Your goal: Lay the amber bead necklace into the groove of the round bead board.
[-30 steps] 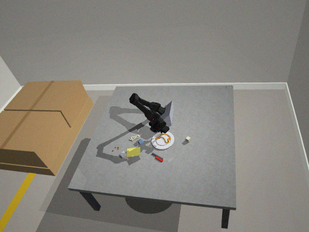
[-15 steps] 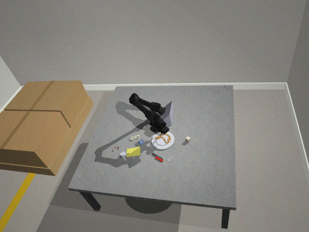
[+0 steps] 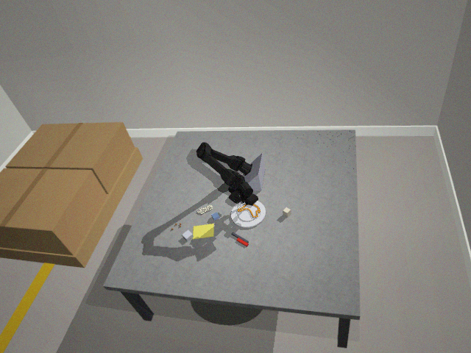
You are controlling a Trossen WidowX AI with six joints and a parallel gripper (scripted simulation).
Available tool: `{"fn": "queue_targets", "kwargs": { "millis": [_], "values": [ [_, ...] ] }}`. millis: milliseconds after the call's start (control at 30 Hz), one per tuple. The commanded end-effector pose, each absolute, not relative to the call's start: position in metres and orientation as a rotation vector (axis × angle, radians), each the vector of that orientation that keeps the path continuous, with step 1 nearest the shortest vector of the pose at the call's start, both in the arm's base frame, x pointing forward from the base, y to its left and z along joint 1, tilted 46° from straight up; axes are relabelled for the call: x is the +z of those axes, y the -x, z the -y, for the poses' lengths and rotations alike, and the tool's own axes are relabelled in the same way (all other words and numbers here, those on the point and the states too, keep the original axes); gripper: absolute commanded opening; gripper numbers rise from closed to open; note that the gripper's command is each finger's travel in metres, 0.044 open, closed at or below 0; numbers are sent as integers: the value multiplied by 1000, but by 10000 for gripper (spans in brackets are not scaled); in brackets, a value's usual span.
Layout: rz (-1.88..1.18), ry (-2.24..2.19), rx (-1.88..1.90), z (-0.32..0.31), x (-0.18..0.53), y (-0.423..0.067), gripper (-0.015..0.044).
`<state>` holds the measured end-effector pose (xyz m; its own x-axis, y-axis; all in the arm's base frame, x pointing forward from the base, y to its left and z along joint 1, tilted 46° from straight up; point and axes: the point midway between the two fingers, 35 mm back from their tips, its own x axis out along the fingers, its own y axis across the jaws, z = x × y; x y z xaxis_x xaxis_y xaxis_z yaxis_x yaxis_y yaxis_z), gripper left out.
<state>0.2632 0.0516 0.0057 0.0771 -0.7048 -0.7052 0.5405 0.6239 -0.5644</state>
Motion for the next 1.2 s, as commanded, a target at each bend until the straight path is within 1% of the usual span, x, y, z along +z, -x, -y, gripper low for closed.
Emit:
{"fn": "queue_targets", "kwargs": {
  "millis": [0, 433, 567, 600, 1167],
  "values": [
    [-1165, 181, -944, -43, 0, -263, 120],
    [-1165, 182, -947, -36, -6, -262, 120],
    [-1165, 174, -946, -38, -5, -263, 15],
    [-1165, 174, -946, -38, -5, -263, 0],
    [-1165, 174, -946, -38, -5, -263, 0]
  ]
}}
